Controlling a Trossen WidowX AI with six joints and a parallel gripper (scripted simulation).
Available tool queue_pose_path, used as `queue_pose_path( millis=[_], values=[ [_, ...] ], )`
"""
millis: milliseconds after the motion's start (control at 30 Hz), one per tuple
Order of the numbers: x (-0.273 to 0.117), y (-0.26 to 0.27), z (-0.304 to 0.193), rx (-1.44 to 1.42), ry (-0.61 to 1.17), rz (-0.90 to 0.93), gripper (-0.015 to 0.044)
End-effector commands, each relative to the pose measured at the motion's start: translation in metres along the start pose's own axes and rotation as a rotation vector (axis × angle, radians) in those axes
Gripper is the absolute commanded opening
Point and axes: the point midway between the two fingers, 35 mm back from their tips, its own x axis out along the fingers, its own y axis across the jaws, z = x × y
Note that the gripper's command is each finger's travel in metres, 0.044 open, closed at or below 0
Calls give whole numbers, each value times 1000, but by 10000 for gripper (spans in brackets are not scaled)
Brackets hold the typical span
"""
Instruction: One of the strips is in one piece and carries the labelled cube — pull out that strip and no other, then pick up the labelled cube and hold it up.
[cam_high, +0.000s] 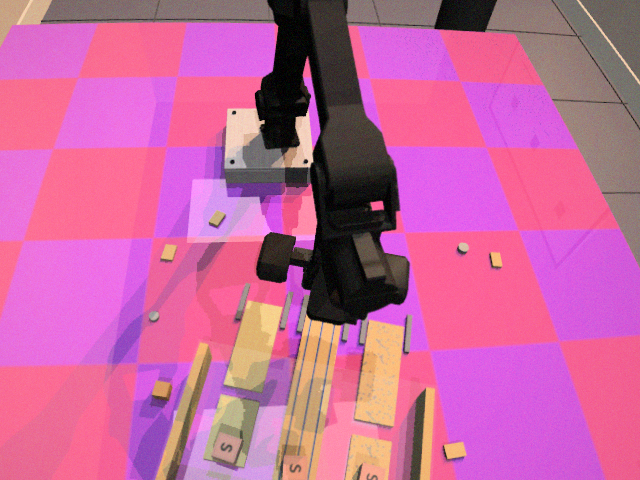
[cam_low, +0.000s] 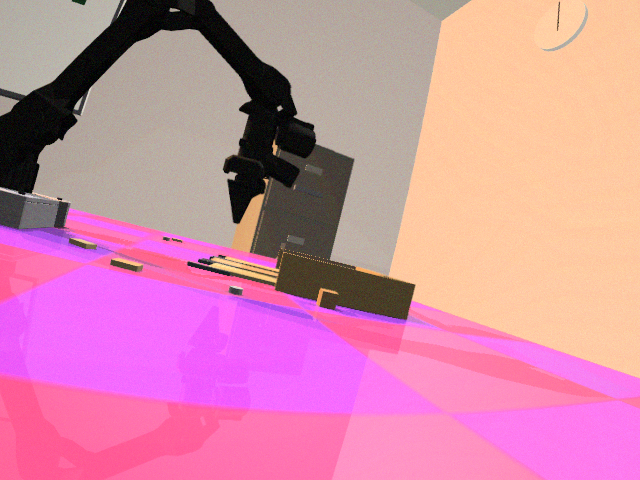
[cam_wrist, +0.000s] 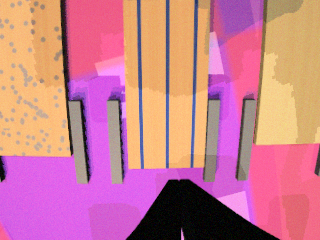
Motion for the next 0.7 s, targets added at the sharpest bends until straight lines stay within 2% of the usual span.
queue_pose_path(
  millis=[0, 667],
  values=[
    [5, -1, 1, 7, 12, -1, 0],
    [38, 1, 4, 7, 12, -1, 0]
  ],
)
